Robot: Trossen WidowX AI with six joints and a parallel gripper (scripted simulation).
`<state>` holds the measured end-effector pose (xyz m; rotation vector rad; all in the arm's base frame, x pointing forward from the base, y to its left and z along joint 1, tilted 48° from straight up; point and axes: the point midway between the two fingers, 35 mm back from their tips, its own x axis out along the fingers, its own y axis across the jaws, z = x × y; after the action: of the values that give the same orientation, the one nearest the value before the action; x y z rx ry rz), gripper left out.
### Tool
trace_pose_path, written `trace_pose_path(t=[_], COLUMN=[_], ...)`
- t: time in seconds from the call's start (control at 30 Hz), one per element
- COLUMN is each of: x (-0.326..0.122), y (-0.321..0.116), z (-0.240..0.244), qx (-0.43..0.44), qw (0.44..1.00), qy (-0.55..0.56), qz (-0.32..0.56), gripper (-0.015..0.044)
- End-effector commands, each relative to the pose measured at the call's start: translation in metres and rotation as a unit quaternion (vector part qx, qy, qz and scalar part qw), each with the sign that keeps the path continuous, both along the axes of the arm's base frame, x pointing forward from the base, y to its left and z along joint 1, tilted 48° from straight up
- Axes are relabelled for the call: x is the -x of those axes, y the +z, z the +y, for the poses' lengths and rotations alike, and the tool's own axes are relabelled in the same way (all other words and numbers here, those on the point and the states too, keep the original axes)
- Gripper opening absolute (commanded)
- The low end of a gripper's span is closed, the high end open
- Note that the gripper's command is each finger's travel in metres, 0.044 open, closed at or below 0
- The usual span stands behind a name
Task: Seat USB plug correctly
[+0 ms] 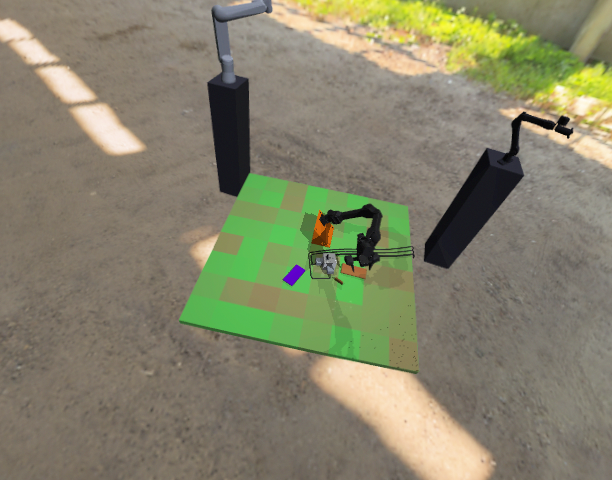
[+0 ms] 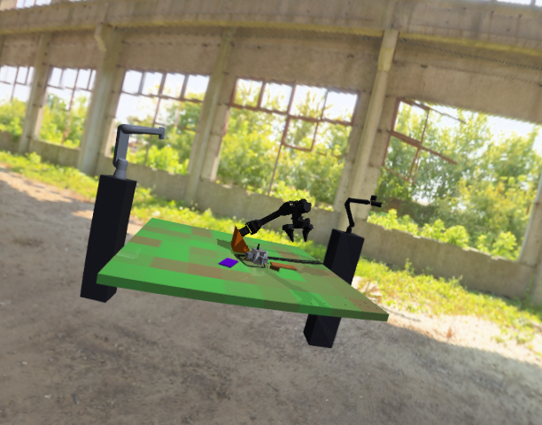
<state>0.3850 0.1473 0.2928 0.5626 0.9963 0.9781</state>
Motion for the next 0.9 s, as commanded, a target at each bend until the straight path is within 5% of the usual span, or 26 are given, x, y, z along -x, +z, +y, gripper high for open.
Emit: trace_pose_path(t=[0.0,0.4,0.87], x=[0.008,0.037,0.092], y=[-0.065,-0.129,-0.184], z=[-0.036,-0.073,-0.105], qx=[0.097,0.164,0.139], qw=[0.979,0.893,0.721], qy=[0.102,0.275,0.471], qz=[-0.147,-0.315,-0.489], gripper=[0.0440,0.0440,0.0440])
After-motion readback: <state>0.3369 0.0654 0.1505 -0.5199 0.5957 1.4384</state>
